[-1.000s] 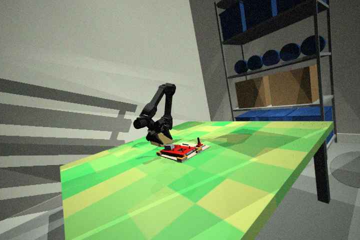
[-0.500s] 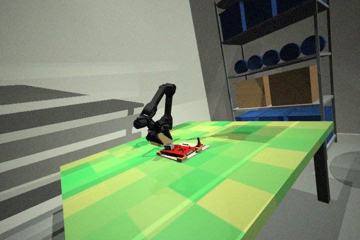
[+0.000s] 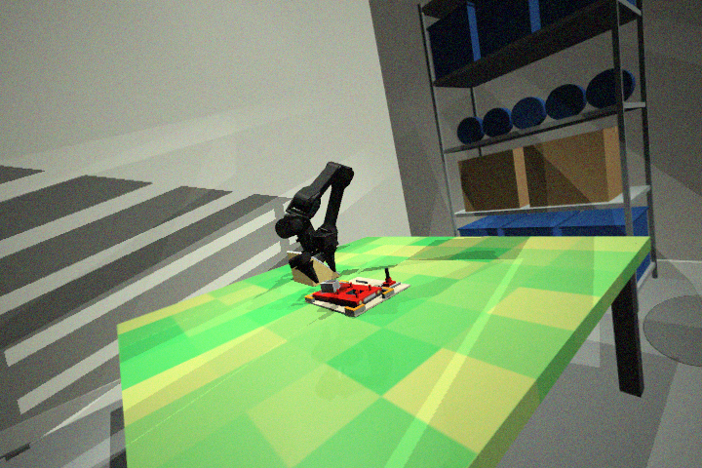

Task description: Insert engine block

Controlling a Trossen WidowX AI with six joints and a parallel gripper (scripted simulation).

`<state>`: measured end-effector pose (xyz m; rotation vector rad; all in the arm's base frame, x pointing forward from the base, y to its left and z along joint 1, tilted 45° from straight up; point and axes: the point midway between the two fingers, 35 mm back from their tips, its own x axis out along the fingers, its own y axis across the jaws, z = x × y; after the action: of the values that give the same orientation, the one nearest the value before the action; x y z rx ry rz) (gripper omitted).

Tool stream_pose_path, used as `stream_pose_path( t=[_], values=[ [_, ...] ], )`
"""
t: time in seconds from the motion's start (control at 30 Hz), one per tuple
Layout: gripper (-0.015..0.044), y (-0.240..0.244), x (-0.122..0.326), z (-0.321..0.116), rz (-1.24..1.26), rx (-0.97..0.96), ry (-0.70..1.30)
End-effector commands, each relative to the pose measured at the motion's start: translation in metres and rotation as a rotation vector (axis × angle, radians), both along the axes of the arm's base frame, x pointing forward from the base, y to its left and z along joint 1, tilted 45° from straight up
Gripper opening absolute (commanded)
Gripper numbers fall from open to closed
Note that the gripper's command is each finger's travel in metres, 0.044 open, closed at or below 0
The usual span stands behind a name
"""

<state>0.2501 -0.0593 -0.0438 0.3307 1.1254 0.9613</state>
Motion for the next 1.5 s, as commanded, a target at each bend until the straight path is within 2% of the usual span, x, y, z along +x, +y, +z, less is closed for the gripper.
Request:
stream_pose_path(
  t=[0.0,0.17,0.37,1.2,1.47],
  values=[
    [0.0440,-0.001,0.004,0.007,0.067,-0.060,0.056],
    [0.0440,-0.003,0.008,0.016,0.156,-0.144,0.130],
    [0.0440,-0.002,0.008,0.018,0.159,-0.147,0.132],
    [0.0440,0.028,0.003,-0.012,0.159,-0.145,0.132],
    [0.0230,0.028,0.003,-0.012,0.159,-0.145,0.132]
  ],
)
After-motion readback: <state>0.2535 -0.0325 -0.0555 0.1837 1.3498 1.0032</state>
